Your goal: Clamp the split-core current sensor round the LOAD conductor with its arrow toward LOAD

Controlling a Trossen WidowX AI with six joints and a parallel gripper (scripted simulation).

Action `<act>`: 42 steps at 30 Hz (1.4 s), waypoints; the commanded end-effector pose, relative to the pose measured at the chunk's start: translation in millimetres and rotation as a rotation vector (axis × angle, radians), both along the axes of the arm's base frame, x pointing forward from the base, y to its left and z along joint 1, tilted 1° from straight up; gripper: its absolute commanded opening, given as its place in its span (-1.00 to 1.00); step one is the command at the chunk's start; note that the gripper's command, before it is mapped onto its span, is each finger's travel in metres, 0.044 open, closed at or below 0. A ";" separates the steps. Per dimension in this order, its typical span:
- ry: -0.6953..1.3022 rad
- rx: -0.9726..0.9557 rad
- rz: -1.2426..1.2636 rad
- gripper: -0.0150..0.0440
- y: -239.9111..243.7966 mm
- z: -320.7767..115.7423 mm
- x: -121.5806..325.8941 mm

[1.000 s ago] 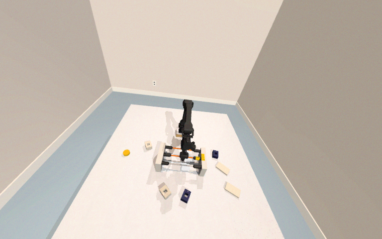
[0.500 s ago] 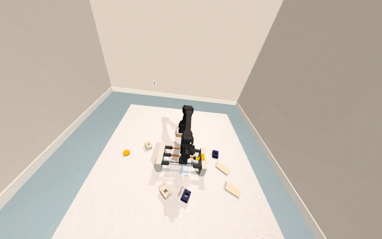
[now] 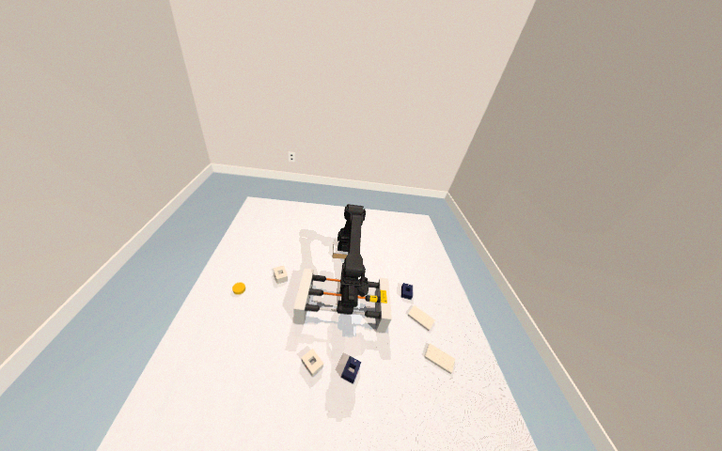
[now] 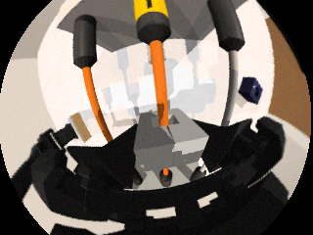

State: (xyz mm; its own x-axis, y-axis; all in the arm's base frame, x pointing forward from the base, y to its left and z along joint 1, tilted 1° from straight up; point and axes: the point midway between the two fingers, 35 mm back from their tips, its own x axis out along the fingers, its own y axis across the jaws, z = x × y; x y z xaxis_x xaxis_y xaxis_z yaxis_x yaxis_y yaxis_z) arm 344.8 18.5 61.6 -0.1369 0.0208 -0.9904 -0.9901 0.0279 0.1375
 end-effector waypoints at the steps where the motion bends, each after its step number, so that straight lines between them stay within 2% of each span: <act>1: -0.004 0.000 0.000 0.40 0.0 0.7 0.3; 15: -0.004 0.000 0.000 0.08 0.0 0.7 0.3; 21: -0.091 0.001 0.000 -0.45 -0.1 4.0 0.4; 22: -0.035 0.002 0.000 -0.49 0.1 -0.8 0.9; 31: -0.035 0.002 0.000 -0.49 0.1 -0.8 0.9; 38: -0.159 -0.002 -0.002 -0.49 0.3 -0.1 -1.3; 42: -0.166 -0.002 -0.002 -0.49 0.3 -0.1 -1.4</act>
State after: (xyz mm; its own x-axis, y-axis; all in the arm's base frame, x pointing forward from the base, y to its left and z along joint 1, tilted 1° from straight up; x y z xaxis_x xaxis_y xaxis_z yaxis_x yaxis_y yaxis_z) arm 344.1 19.3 60.1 0.0030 0.0232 -0.9997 -0.9997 0.0250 -0.0024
